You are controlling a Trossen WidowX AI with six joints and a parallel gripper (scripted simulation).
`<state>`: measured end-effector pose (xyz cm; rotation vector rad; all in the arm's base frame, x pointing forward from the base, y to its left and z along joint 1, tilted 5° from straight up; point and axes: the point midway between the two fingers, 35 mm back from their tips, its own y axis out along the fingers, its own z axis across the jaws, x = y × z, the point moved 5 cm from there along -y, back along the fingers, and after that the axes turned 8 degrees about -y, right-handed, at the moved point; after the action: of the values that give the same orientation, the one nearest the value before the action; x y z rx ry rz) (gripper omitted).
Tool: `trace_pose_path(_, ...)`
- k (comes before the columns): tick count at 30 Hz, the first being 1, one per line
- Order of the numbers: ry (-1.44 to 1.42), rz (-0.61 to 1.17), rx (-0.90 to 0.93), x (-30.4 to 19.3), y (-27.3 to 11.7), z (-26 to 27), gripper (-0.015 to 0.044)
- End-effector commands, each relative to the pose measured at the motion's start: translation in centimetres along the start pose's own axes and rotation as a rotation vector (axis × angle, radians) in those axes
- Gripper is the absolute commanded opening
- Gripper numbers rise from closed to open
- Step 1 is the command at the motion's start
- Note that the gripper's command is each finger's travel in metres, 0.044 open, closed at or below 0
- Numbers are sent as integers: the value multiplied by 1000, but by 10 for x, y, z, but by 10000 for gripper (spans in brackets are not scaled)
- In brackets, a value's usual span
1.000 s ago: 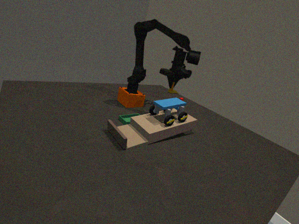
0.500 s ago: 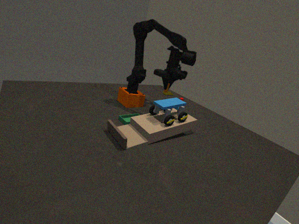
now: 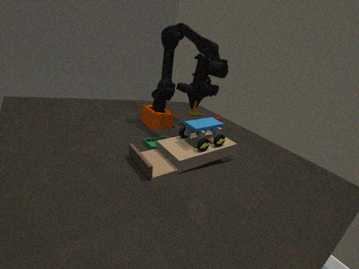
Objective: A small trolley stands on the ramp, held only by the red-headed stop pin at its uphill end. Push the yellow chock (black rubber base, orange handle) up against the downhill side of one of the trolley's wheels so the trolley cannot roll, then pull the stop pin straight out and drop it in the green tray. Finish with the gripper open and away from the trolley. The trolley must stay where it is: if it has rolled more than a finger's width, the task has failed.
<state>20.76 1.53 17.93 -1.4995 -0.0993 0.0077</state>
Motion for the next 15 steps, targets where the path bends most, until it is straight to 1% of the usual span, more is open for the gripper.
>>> trace_pose_path(1,-3,2,2,2,1,-14,0)
trace_pose_path(15,-3,2,-3,5,3,-62,0)
